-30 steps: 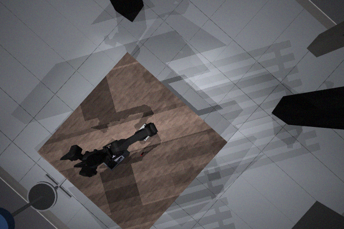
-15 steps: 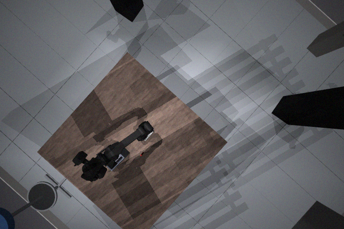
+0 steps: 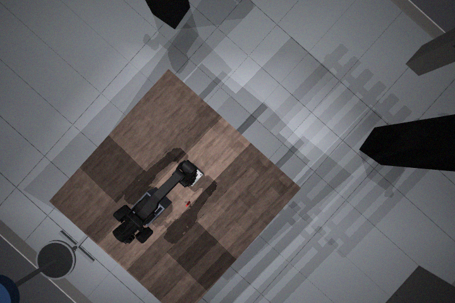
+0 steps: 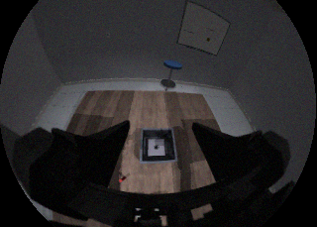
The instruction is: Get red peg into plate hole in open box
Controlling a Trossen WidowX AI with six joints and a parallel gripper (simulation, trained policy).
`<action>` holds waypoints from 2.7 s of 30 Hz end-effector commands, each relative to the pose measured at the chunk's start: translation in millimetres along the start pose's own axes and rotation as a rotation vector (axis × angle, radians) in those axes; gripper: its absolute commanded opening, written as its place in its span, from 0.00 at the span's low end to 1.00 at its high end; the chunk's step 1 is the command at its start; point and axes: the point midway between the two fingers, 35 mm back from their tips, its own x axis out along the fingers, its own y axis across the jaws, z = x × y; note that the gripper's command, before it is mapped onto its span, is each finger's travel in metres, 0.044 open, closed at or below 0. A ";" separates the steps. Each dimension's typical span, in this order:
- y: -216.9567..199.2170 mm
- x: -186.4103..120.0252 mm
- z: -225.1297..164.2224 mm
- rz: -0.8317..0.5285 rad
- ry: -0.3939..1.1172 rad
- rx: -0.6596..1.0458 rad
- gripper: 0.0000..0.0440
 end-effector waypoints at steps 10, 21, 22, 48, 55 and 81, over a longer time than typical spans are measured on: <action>51.1 26.9 -54.6 0.136 0.295 0.247 1.00; 86.5 35.3 -107.3 0.140 0.584 0.442 1.00; 89.2 35.6 -112.3 0.134 0.611 0.459 1.00; 134.9 34.4 -227.1 -0.232 1.103 0.824 1.00; 140.3 40.1 -255.6 -0.356 1.138 0.886 1.00; 140.3 74.2 -334.2 -0.575 1.091 1.029 0.95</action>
